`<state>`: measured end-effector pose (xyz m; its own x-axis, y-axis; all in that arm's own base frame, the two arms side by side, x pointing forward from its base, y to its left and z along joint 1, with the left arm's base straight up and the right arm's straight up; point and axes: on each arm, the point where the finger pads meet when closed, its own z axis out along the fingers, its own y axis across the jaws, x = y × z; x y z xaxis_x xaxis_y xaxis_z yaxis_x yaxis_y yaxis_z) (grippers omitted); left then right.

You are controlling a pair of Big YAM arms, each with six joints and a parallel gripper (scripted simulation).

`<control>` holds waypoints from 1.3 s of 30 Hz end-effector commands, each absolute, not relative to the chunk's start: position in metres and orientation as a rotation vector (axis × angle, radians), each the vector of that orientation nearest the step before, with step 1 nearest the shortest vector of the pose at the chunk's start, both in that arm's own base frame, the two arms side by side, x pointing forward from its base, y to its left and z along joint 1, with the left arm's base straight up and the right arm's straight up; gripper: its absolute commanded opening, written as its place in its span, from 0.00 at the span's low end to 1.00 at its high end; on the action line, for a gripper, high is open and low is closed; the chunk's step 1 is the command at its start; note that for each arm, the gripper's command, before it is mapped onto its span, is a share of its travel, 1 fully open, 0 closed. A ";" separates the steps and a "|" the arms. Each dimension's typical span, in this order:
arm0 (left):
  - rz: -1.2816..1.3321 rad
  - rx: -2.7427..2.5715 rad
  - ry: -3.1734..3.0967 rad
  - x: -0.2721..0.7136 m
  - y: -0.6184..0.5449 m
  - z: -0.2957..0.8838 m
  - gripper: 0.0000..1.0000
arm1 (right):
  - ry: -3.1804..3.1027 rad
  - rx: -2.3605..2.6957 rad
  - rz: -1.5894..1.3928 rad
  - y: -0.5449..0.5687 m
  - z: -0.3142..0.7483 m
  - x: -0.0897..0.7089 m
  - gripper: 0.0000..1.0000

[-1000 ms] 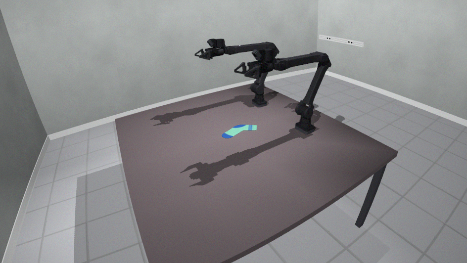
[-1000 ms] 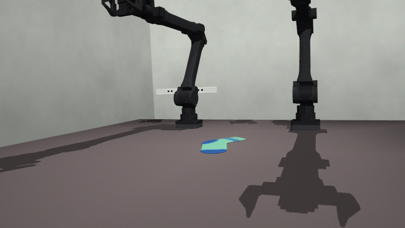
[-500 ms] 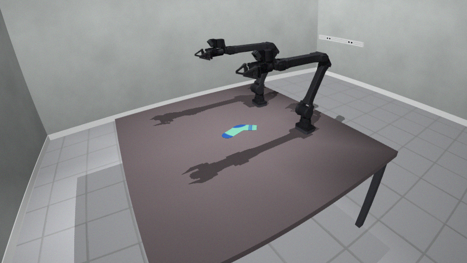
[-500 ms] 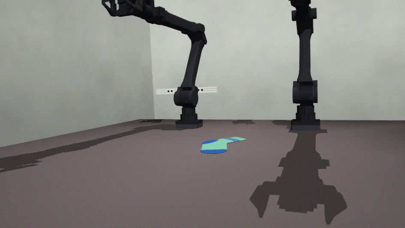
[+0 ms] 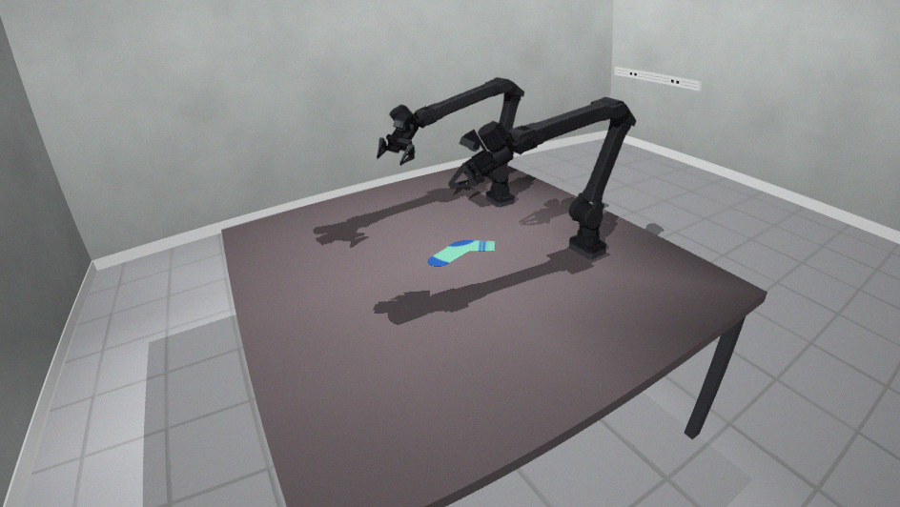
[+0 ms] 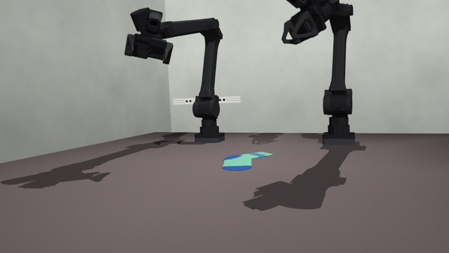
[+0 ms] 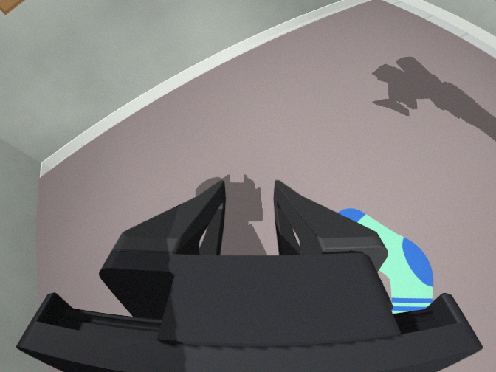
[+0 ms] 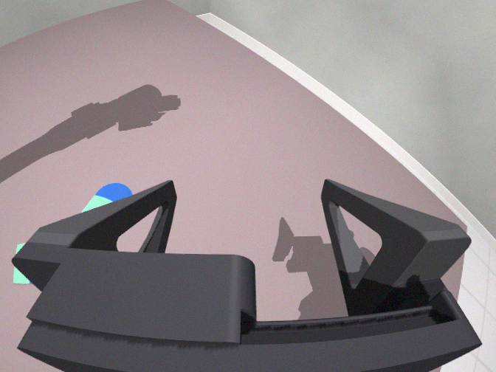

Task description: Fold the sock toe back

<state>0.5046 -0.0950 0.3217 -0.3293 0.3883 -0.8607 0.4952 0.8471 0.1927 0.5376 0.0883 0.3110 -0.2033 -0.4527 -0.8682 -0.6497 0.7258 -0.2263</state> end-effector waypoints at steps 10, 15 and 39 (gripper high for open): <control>-0.353 1.528 2.134 0.525 -0.236 0.144 0.33 | 1.636 -1.385 0.650 0.155 0.237 0.501 1.00; -0.350 1.654 2.205 0.527 -0.253 0.103 0.33 | 1.620 -1.395 0.740 0.161 0.219 0.486 1.00; -0.113 2.013 2.476 0.523 -0.249 -0.016 0.33 | 1.586 -1.376 0.834 0.167 0.204 0.479 1.00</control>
<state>0.5103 -0.2444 -0.0093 -0.2072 0.9783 0.0056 0.9730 0.2066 -0.1029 0.4723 0.1585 0.1882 -0.0913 -0.4160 -0.9047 -0.9814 0.1917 0.0109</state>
